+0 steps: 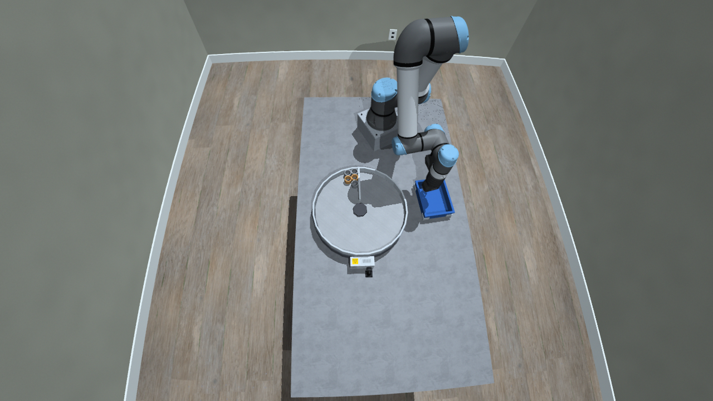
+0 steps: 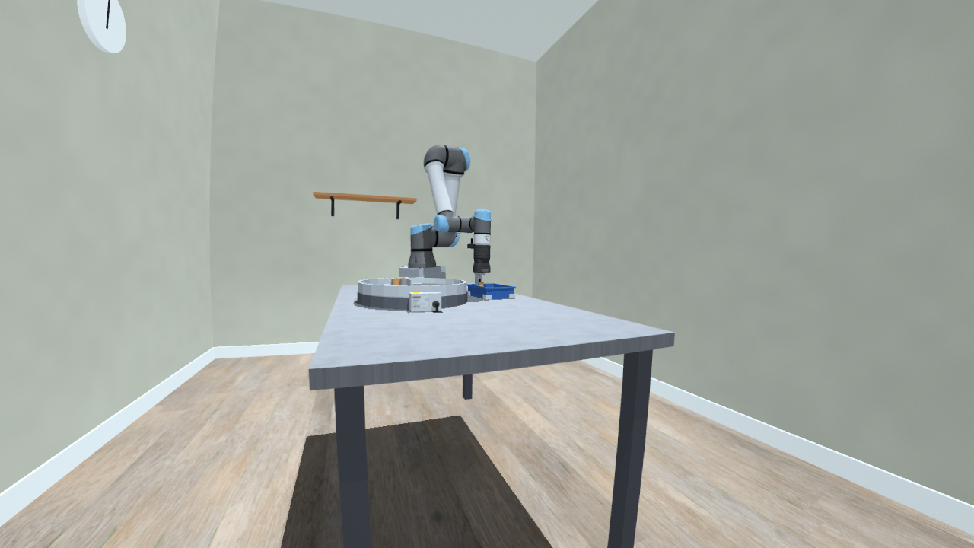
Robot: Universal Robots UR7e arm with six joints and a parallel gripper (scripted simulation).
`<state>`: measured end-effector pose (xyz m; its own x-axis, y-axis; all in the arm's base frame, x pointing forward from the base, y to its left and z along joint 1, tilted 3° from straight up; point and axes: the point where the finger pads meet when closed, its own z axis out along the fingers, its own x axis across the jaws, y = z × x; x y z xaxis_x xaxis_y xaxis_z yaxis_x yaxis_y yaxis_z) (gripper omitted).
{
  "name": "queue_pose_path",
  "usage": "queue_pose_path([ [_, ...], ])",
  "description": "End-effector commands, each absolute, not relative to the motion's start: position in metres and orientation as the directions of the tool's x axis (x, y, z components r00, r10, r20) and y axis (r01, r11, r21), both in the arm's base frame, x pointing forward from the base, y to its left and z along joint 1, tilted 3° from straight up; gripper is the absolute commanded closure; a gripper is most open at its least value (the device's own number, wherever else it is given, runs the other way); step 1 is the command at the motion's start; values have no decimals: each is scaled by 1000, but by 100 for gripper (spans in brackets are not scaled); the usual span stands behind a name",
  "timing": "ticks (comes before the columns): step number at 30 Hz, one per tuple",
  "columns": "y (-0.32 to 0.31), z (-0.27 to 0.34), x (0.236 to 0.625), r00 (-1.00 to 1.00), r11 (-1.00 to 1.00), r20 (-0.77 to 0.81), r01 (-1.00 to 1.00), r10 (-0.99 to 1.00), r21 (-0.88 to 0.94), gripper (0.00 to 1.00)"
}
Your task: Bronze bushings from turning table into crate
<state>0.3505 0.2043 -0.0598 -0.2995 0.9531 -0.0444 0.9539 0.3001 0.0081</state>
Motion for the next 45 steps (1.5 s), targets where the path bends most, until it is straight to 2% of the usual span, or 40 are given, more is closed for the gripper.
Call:
queue_pose_path([
  [1,204,-61,351,-299,300,-44,954,953,10,100],
  [45,204,-82,352,-299,300,-44,954,953,10,100],
])
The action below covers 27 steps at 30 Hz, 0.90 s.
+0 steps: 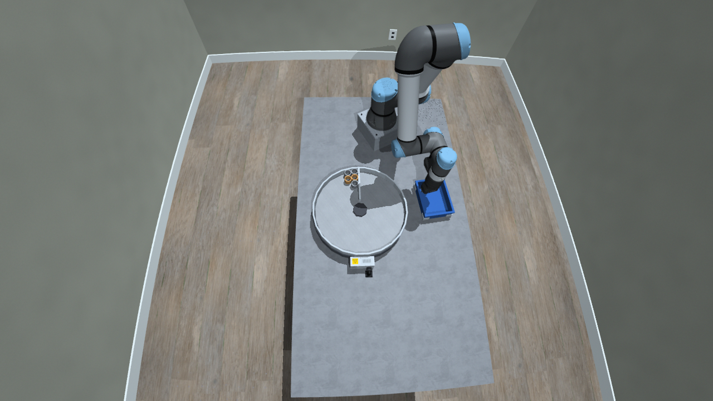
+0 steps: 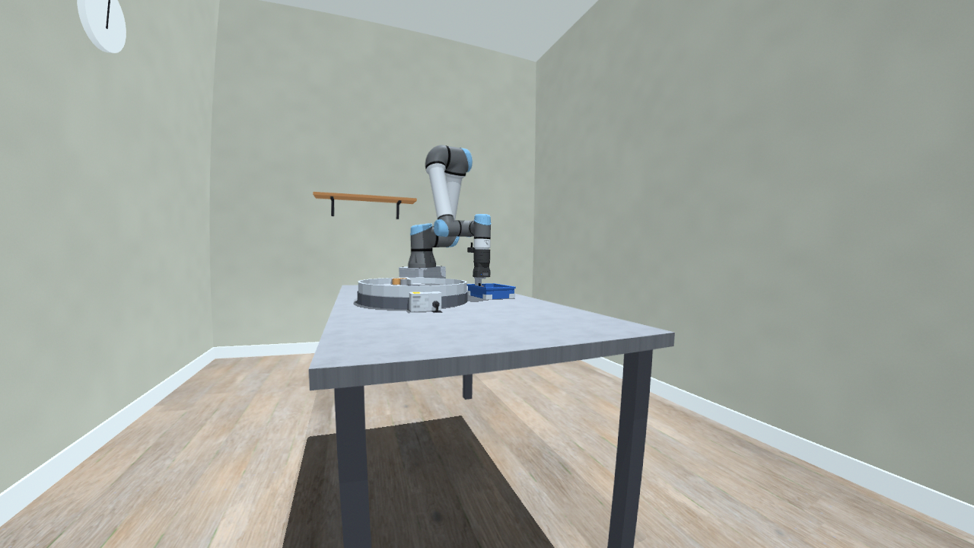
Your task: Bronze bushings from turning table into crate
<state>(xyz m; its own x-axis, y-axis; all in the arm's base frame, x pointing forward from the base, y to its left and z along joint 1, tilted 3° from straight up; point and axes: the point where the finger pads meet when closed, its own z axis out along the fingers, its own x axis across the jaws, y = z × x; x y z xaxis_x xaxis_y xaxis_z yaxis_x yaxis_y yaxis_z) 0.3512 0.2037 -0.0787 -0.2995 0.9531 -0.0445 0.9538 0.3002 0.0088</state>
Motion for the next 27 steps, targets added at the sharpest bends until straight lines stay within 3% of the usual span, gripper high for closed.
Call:
queue_pose_path([
  [1,204,-83,352,-299,300,-44,954,953,10,100],
  [27,203,-90,352,-299,300,-45,954,953,11,100],
])
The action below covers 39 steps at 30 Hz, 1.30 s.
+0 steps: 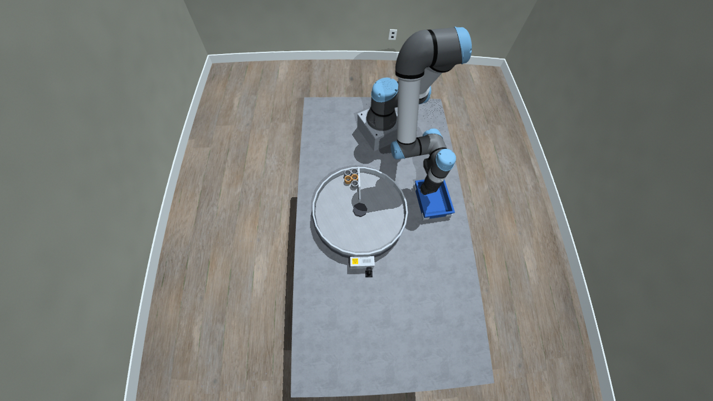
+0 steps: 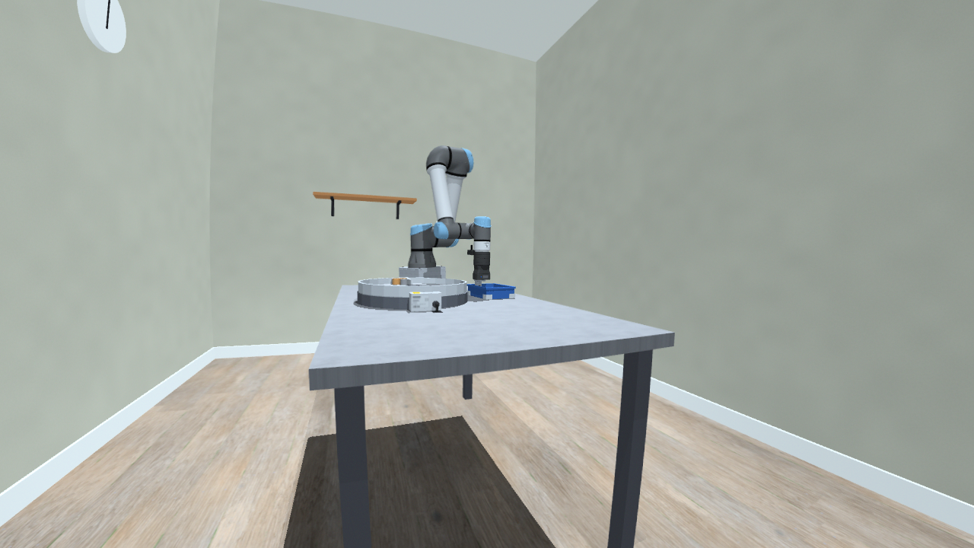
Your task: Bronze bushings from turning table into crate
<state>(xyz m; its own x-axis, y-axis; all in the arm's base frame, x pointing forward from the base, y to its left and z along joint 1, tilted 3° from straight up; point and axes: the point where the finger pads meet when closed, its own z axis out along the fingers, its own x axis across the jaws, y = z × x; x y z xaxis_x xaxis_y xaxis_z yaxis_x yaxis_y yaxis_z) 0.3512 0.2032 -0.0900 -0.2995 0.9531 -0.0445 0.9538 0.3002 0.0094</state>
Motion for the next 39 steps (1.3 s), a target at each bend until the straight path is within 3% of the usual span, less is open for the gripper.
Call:
queue_pose_path([
  [1,203,-90,352,-299,300,-45,954,953,11,100],
  [5,203,-90,352,-299,300,-45,954,953,11,100],
  [6,203,-90,352,-299,300,-45,954,953,11,58],
  [39,203,-90,352,-299,300,-45,954,953,11,58],
])
